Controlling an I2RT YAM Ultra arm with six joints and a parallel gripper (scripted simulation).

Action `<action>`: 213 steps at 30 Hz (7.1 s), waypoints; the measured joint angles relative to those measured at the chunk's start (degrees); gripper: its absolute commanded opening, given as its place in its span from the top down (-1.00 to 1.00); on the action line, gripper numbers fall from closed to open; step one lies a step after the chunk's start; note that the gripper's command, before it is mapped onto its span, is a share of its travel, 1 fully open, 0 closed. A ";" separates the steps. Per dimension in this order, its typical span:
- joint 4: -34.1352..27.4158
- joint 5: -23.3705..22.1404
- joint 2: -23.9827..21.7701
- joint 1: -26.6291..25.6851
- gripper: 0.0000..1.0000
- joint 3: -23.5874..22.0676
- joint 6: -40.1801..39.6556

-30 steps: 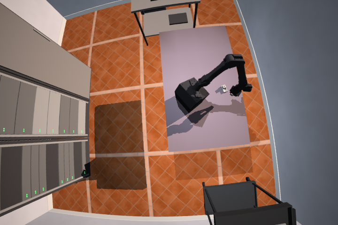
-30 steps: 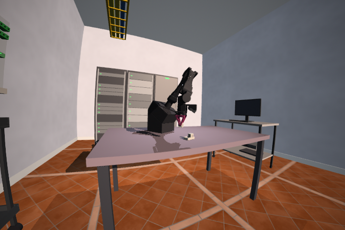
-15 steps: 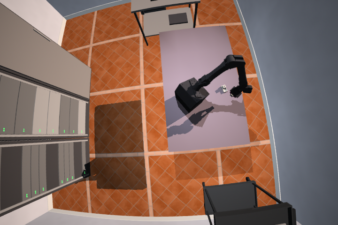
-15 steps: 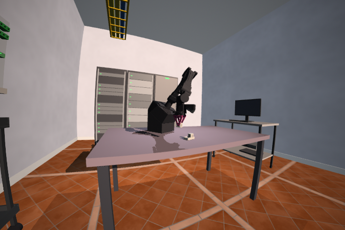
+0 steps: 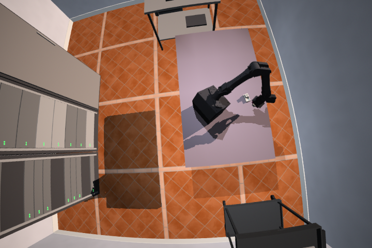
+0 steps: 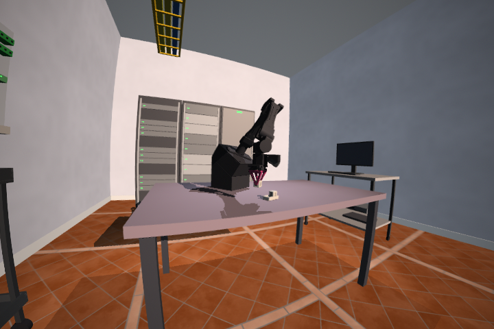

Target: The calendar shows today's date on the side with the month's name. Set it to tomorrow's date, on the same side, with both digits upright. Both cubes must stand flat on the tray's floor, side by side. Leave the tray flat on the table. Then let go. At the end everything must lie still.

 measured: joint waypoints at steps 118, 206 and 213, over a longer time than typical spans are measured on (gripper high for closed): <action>13.60 2.12 12.00 4.20 0.45 1.22 5.27; 14.03 2.12 12.85 4.33 0.45 1.60 5.35; 14.03 2.12 12.85 4.33 0.45 1.60 5.35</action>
